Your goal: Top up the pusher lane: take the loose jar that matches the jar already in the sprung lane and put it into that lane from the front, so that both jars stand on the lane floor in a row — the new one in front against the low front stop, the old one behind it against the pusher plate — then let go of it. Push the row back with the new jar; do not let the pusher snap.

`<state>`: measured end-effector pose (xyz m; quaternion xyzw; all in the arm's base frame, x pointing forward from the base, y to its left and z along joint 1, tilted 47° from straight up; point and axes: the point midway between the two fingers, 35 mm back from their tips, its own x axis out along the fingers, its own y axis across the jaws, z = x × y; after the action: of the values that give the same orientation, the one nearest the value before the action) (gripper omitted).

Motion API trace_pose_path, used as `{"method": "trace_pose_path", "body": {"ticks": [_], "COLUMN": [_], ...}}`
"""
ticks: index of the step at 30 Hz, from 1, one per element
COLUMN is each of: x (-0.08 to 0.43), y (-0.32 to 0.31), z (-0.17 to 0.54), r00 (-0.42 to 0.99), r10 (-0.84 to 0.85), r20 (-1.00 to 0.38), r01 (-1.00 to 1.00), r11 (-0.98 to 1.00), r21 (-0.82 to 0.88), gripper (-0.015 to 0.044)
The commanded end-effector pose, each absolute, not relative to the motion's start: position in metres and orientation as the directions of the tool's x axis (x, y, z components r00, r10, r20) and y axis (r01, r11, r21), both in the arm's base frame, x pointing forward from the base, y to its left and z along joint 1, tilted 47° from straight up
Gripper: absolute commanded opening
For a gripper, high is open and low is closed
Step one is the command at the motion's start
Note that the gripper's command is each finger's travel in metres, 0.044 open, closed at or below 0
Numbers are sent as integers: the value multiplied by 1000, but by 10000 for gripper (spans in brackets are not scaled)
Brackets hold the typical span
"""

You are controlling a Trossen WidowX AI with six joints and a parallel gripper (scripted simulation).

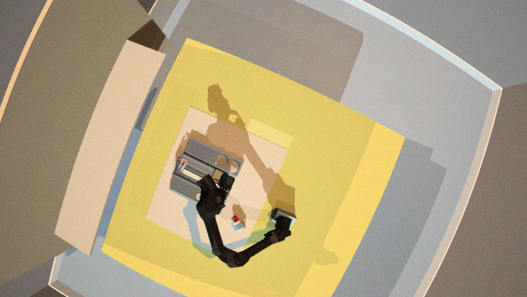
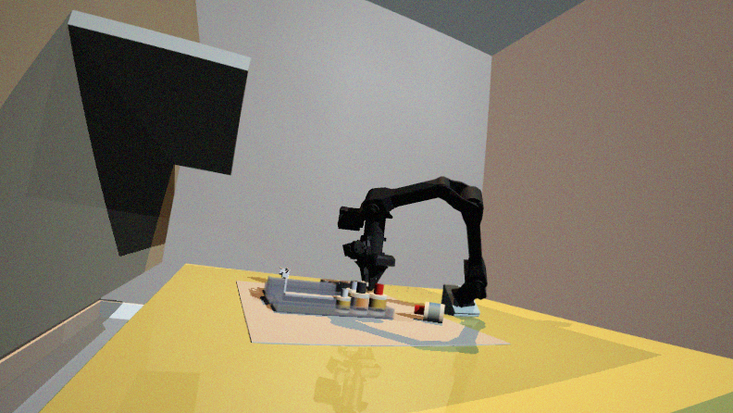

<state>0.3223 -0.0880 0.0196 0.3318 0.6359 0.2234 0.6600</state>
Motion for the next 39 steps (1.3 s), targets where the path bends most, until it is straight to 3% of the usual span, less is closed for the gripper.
{"method": "trace_pose_path", "body": {"ticks": [1, 39], "x": [329, 330], "y": [-89, -84], "z": [22, 16], "r00": [114, 114], "r10": [718, 718], "r20": [-686, -686], "r01": [118, 118], "r11": [676, 676], "r21": [727, 727], "gripper": [0, 0]}}
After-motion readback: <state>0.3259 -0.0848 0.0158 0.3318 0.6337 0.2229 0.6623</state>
